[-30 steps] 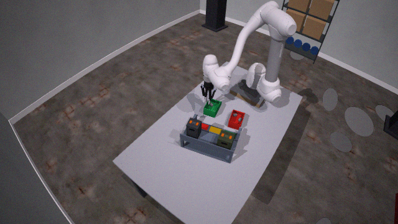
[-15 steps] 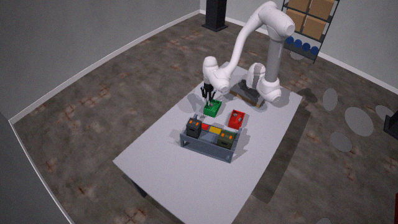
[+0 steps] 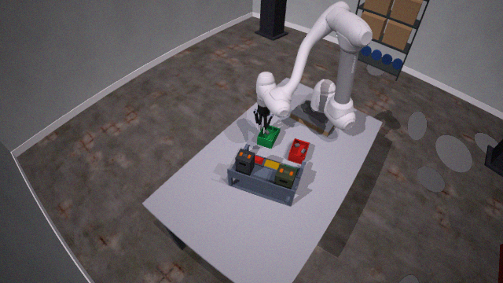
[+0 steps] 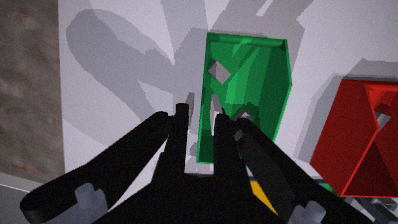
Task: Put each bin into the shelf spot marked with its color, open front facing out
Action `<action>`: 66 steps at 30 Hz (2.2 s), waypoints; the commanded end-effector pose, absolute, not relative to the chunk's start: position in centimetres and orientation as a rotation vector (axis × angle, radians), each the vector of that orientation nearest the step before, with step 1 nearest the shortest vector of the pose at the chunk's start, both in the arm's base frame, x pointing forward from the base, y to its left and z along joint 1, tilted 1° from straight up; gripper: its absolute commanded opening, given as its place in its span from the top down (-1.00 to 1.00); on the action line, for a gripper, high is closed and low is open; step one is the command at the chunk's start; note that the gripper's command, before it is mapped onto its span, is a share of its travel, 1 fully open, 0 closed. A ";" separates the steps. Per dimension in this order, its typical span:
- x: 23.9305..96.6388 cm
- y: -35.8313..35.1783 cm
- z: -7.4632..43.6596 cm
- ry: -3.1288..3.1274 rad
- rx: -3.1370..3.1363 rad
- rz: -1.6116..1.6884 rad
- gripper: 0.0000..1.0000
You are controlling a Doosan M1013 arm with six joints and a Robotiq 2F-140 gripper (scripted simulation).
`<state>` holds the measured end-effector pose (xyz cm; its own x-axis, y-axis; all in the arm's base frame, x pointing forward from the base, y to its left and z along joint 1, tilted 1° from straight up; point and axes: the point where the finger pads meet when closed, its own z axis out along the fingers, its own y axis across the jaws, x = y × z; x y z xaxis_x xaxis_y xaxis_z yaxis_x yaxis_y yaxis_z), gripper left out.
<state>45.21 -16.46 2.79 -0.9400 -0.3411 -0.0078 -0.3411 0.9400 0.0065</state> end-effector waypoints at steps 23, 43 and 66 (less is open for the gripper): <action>45.2 -16.5 2.8 3.088 -0.543 0.012 0.80; 45.2 -16.4 2.8 3.088 -0.543 0.013 0.80; 45.2 -16.4 3.0 3.088 -0.543 0.013 0.80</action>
<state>45.19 -16.45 2.89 -0.9400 -0.3411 -0.0075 -0.3411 0.9400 0.0068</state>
